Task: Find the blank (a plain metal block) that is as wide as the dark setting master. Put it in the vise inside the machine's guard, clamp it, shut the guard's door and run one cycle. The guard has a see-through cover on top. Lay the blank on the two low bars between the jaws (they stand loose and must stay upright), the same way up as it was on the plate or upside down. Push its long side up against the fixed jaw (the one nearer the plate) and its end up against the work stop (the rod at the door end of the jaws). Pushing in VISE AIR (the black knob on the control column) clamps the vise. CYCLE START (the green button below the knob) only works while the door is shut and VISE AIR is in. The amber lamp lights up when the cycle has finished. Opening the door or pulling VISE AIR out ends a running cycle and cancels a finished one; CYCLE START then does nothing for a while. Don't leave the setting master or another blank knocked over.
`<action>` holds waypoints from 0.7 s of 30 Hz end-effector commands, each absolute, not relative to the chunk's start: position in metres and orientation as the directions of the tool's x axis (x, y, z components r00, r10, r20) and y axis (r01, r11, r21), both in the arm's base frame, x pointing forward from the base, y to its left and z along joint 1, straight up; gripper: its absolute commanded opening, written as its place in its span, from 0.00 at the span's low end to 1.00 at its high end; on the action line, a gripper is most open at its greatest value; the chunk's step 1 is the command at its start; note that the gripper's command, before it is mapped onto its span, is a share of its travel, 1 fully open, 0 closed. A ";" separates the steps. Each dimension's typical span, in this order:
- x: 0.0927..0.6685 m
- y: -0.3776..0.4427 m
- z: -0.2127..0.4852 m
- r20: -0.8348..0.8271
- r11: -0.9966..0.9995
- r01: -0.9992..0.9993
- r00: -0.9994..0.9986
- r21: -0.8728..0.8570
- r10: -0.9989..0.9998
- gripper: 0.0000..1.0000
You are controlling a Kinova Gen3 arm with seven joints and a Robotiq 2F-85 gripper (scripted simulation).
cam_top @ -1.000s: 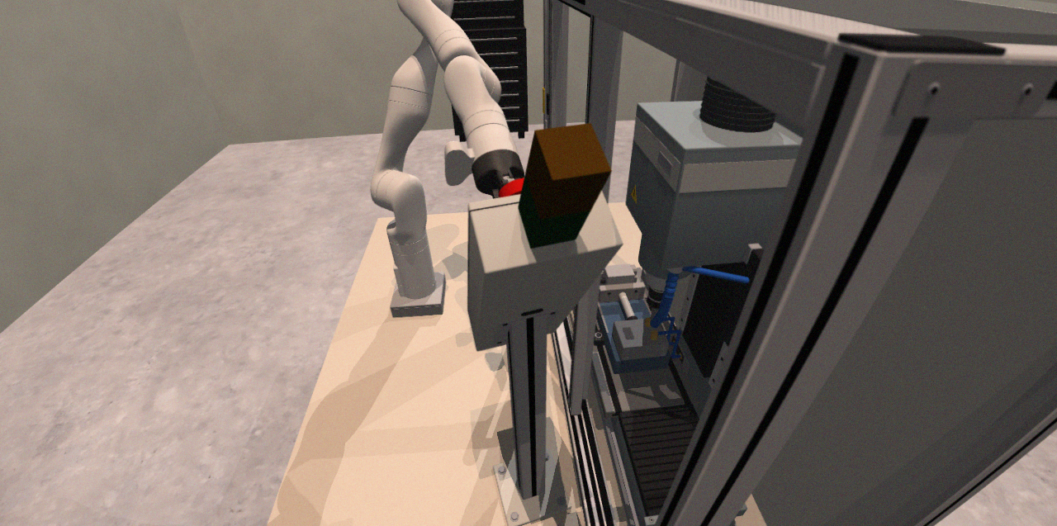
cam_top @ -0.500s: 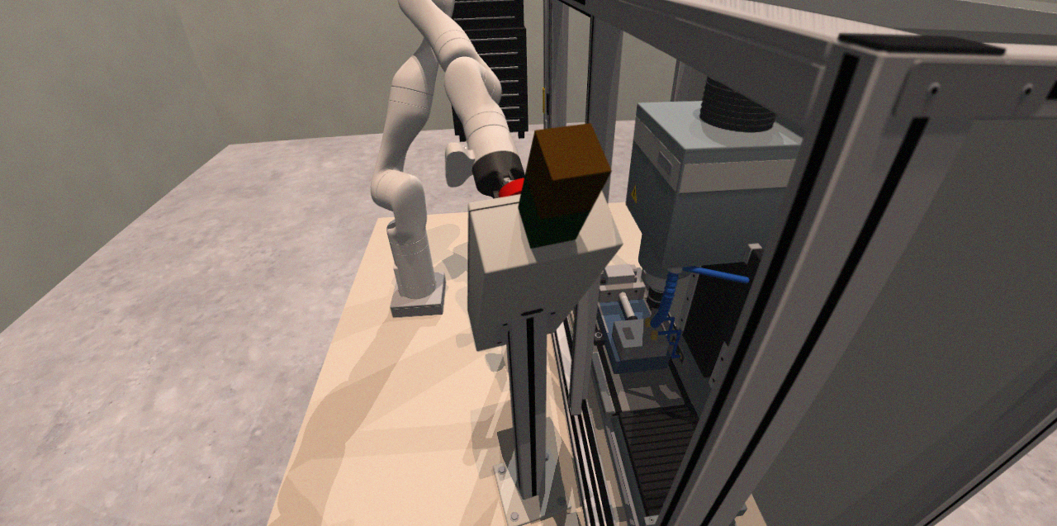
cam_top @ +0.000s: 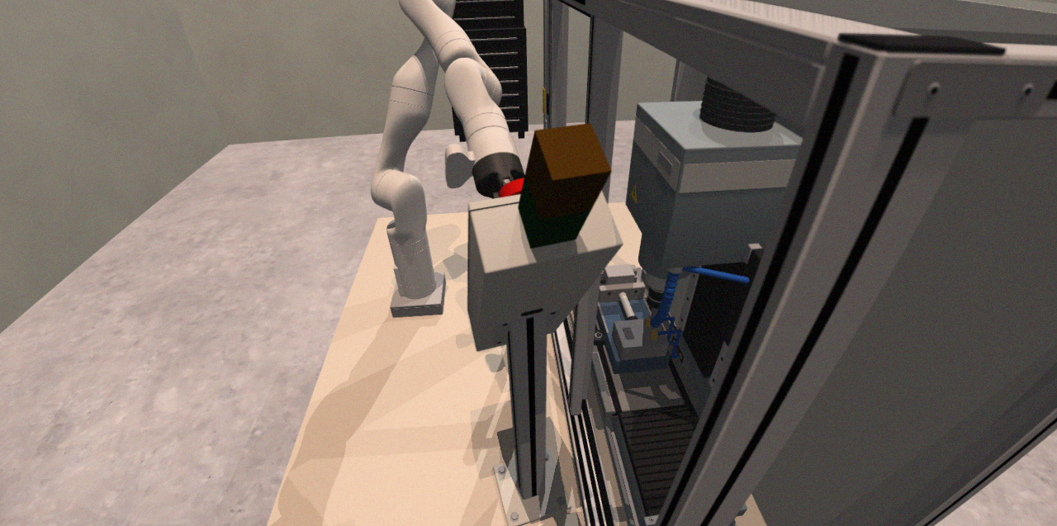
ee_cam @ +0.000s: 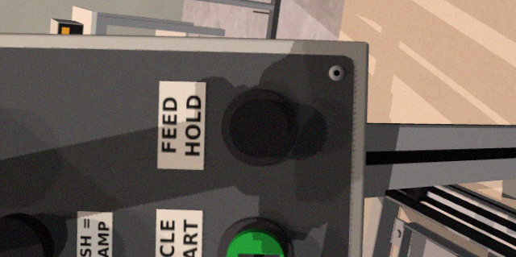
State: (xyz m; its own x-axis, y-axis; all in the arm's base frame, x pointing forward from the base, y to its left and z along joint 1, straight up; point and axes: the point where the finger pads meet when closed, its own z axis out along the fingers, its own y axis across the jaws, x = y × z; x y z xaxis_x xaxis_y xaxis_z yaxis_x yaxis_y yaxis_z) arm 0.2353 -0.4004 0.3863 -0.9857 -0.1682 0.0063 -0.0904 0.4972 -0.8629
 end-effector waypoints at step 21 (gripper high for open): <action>0.236 -0.406 0.385 -0.002 0.495 -0.084 -0.985 -0.865 -0.170 0.10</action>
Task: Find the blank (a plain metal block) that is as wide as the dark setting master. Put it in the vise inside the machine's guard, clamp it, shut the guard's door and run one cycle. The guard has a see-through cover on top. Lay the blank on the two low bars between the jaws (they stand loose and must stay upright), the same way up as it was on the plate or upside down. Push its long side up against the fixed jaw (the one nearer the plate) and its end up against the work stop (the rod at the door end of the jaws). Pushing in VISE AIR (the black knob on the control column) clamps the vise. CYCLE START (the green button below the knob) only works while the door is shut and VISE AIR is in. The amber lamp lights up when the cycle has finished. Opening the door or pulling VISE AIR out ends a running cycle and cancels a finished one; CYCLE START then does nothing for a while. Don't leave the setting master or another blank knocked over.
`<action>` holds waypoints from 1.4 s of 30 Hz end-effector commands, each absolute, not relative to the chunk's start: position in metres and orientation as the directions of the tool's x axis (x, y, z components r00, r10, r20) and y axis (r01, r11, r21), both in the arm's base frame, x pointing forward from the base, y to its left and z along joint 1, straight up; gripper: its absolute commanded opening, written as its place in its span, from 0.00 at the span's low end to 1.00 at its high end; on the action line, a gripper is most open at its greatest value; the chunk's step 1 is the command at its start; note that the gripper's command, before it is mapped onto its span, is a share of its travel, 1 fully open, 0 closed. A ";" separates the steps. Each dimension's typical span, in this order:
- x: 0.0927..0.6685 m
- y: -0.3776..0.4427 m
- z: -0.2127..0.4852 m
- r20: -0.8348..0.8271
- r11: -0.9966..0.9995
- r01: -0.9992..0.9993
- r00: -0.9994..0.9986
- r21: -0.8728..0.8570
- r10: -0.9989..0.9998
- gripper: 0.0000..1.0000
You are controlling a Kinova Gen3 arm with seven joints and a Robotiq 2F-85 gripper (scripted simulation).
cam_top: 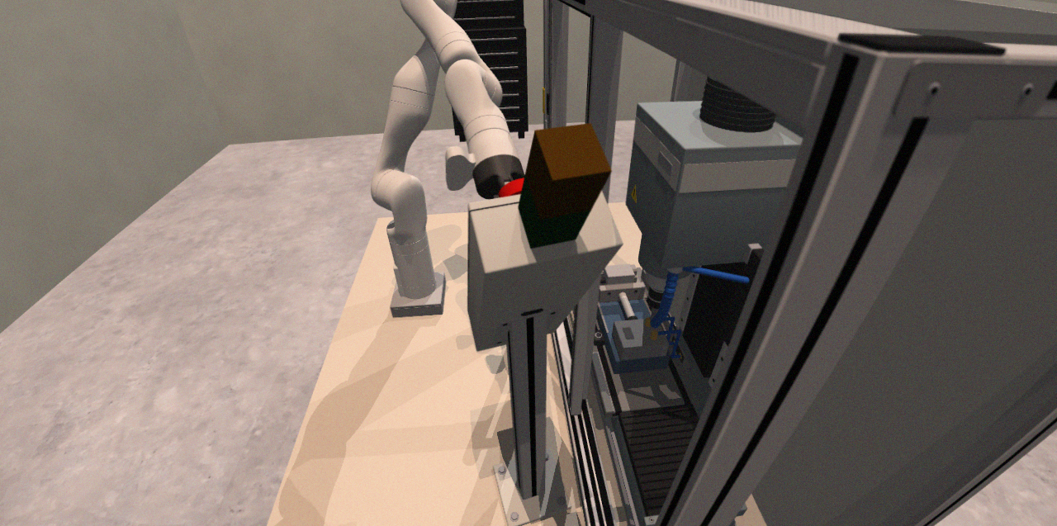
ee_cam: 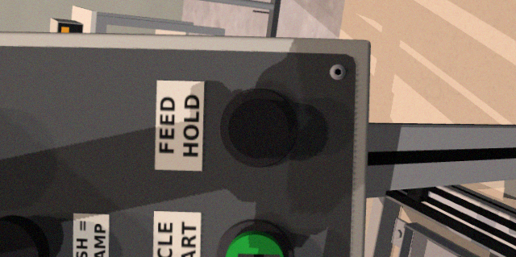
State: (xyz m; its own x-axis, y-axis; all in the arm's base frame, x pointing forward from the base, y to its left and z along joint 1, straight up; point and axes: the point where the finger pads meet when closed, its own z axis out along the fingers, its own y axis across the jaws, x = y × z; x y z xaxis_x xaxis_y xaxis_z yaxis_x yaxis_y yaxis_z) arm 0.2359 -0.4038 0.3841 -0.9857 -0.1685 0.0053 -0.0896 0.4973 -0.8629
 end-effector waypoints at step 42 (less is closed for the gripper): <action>0.237 -0.411 0.382 -0.002 0.495 -0.084 -0.985 -0.865 -0.170 0.10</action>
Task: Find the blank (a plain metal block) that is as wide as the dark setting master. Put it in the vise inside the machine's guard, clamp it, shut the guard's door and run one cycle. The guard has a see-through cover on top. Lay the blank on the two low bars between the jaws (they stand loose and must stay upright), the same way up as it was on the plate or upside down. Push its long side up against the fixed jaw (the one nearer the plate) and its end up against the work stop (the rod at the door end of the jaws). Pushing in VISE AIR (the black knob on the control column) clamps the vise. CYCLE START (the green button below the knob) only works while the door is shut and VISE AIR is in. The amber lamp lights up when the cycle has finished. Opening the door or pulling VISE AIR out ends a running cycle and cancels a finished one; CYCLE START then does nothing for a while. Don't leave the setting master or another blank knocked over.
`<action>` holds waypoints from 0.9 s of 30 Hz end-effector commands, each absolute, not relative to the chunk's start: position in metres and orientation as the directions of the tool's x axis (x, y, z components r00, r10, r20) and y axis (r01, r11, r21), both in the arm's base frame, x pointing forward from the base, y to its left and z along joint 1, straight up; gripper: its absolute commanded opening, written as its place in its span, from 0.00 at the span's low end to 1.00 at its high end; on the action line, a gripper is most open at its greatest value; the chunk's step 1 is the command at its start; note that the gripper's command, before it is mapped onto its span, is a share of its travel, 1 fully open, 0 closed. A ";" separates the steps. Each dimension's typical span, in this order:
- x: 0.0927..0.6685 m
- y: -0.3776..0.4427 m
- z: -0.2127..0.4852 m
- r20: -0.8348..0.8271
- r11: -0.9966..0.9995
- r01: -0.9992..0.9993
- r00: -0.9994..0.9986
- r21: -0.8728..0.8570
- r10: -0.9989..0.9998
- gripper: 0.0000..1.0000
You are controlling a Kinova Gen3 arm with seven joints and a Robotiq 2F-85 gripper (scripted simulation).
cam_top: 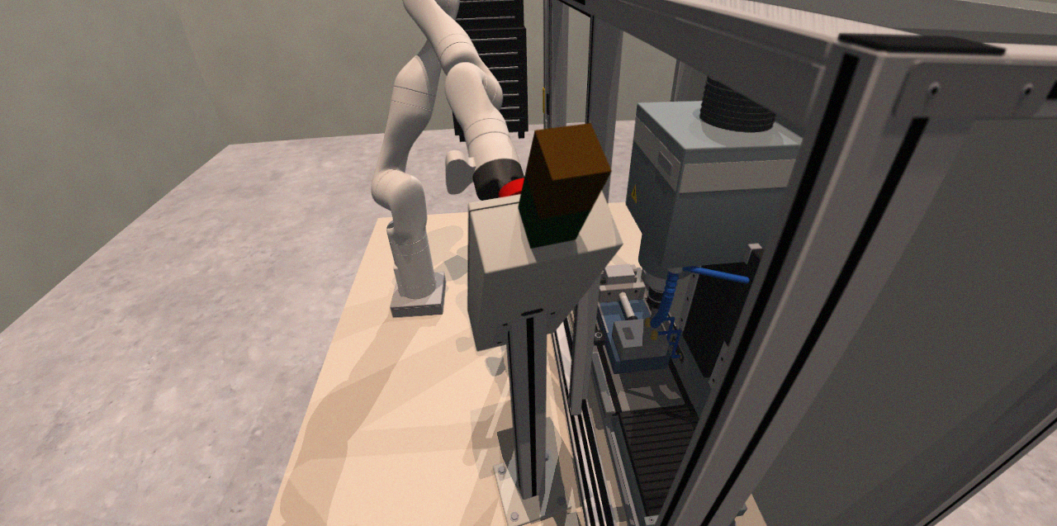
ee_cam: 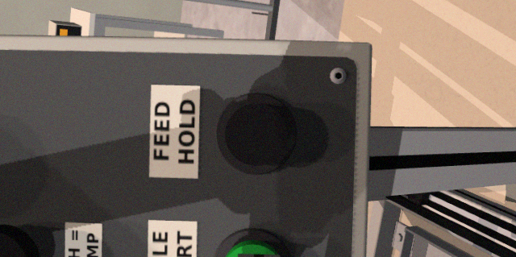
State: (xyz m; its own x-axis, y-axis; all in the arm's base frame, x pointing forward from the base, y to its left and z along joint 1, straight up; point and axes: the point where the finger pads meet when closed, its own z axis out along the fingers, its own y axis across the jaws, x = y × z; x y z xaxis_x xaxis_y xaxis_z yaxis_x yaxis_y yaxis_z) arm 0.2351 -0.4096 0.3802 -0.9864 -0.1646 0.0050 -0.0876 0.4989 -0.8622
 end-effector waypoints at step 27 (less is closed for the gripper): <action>0.238 -0.416 0.379 -0.002 0.495 -0.084 -0.985 -0.865 -0.170 0.10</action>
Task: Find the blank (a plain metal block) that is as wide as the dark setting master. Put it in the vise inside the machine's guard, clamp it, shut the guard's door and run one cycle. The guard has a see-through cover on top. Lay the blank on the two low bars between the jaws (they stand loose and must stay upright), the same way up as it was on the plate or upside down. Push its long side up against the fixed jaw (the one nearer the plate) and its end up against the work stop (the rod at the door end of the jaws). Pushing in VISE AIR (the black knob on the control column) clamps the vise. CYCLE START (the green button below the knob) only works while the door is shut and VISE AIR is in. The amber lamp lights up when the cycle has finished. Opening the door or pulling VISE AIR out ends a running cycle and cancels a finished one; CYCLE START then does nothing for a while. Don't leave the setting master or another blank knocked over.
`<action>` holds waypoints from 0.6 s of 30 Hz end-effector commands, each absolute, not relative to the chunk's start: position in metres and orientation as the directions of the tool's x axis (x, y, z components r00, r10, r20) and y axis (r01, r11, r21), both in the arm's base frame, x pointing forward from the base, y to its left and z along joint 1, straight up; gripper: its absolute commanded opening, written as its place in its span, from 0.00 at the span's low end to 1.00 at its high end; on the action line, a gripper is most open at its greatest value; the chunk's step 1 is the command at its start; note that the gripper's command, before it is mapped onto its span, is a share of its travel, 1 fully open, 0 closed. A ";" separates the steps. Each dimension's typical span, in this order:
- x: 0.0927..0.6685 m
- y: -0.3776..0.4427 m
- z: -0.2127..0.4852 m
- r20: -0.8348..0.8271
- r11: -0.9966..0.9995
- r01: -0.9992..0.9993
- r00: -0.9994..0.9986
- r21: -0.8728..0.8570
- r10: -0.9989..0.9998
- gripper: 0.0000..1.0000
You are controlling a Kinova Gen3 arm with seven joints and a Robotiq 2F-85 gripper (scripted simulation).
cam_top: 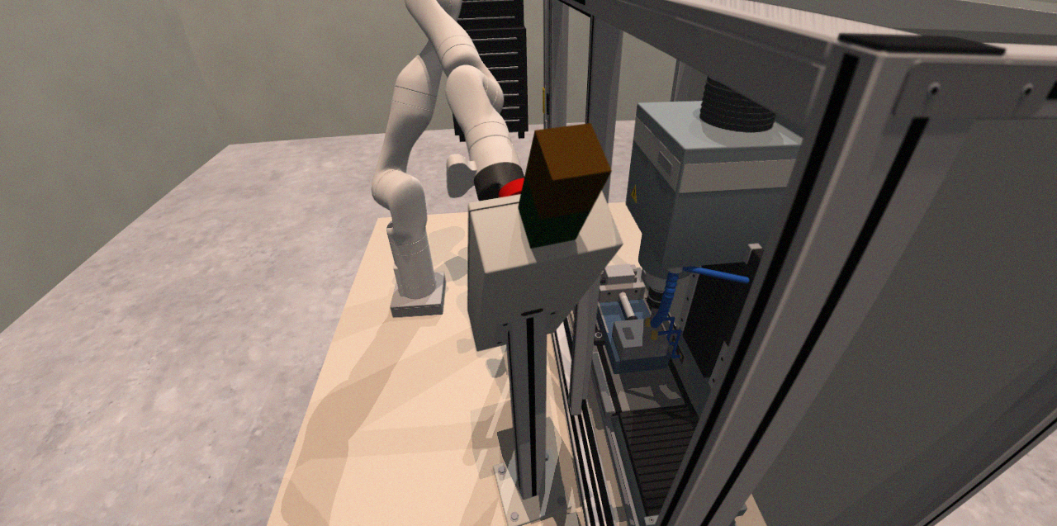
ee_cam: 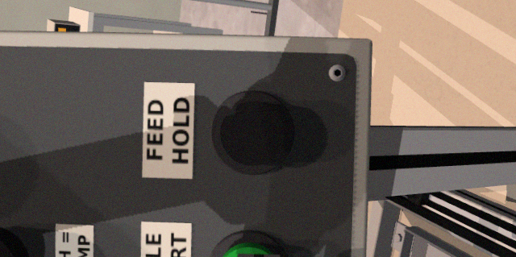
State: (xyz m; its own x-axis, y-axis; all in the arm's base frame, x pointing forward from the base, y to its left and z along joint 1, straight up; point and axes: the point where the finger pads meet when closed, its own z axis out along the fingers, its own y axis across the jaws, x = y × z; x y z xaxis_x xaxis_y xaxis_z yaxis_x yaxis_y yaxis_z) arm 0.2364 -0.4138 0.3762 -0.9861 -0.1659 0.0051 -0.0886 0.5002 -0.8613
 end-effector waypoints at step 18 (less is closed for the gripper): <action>0.239 -0.419 0.377 -0.002 0.495 -0.084 -0.985 -0.865 -0.170 0.10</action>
